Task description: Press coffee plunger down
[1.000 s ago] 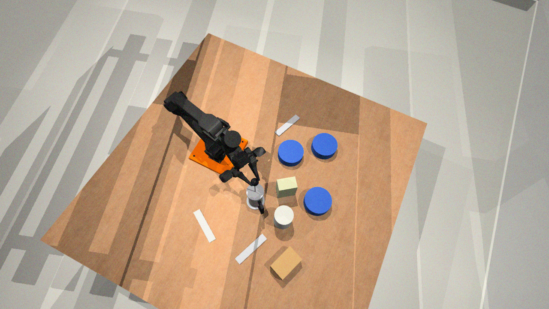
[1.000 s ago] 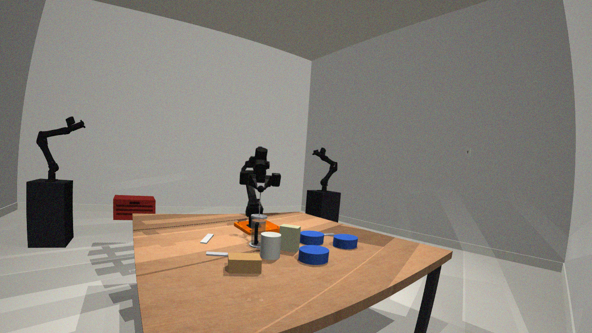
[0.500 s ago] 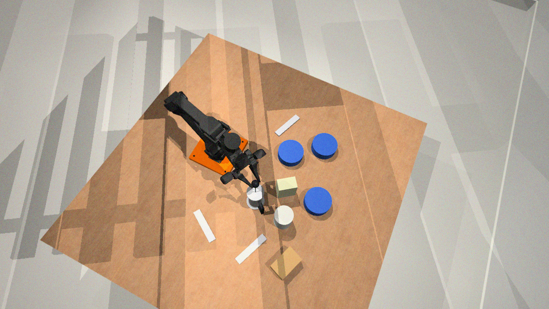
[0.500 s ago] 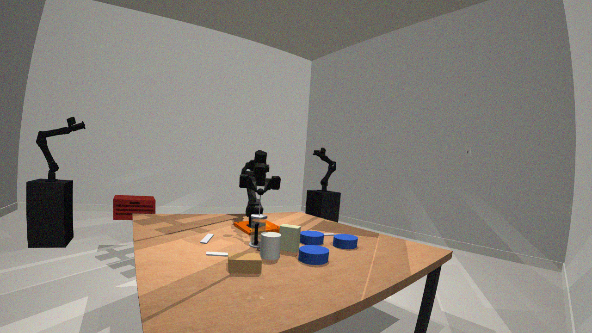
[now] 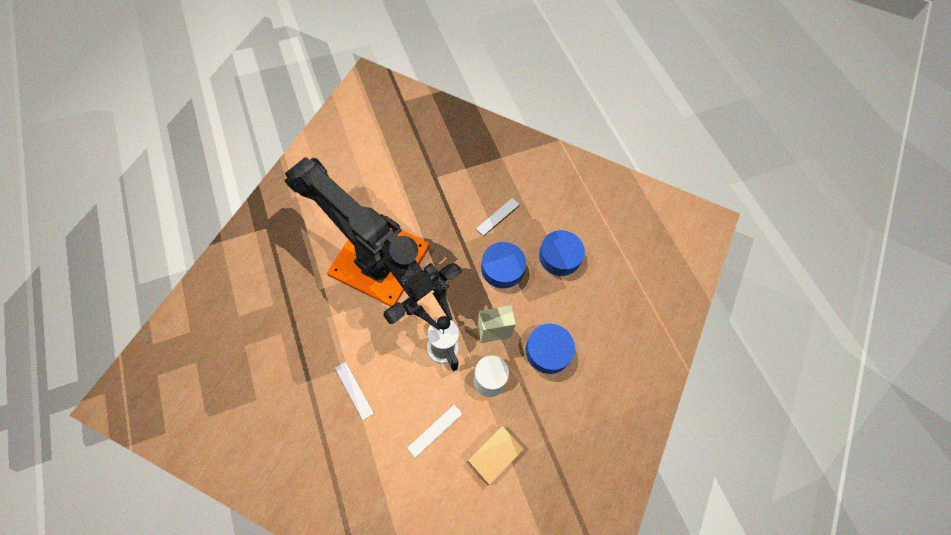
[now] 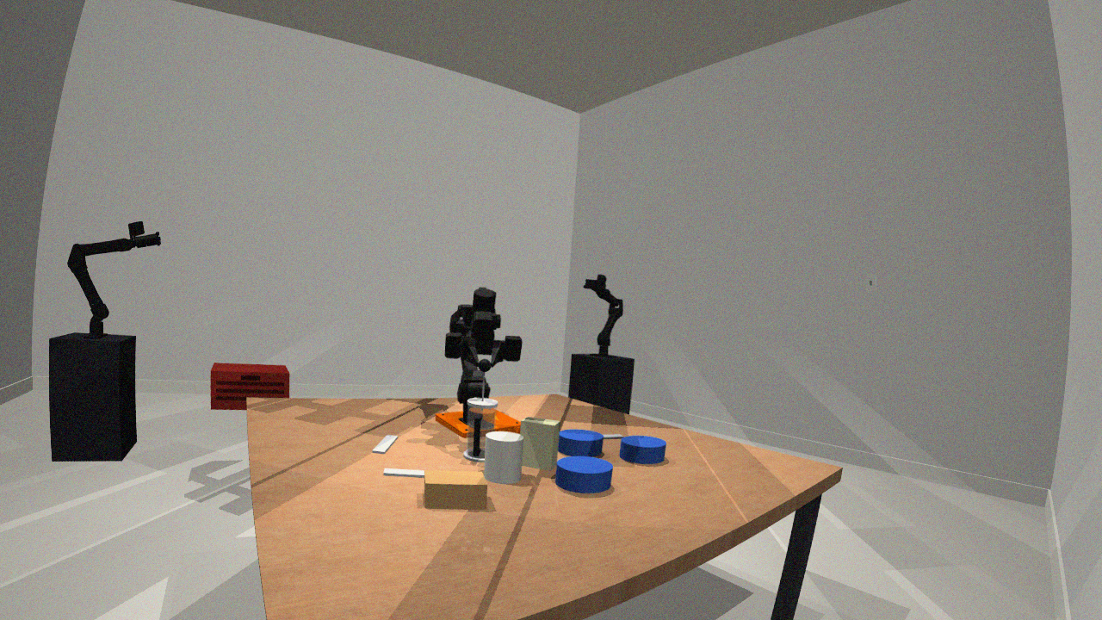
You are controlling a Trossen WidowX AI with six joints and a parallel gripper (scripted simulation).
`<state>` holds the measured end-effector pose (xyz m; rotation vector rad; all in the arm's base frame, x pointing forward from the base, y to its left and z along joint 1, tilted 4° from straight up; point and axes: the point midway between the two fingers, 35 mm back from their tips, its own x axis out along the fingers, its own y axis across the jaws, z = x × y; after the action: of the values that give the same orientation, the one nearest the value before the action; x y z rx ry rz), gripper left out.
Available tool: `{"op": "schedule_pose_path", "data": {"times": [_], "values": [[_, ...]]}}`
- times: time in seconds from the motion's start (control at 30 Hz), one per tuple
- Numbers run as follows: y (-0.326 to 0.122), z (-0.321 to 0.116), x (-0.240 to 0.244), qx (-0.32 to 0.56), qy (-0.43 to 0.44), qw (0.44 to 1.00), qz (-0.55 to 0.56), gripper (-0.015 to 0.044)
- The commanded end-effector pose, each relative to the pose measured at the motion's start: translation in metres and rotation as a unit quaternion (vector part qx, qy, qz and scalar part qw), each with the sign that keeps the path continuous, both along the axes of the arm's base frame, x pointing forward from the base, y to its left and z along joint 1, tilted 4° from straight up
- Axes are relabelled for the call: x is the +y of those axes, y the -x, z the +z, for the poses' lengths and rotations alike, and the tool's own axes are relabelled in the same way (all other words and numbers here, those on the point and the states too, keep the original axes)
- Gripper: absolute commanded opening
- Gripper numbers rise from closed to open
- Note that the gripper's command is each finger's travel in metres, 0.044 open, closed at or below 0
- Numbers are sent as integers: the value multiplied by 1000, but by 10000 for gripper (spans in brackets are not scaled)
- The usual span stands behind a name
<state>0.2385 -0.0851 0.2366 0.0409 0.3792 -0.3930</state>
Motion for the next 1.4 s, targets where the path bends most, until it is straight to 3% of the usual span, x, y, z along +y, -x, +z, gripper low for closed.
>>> {"op": "schedule_pose_path", "data": {"times": [0.0,0.53,1.37], "values": [[1,-33,0,37,-8,999,2,123],[-6,-57,-5,37,-8,999,2,123],[-13,-53,-9,37,-7,999,2,123]]}}
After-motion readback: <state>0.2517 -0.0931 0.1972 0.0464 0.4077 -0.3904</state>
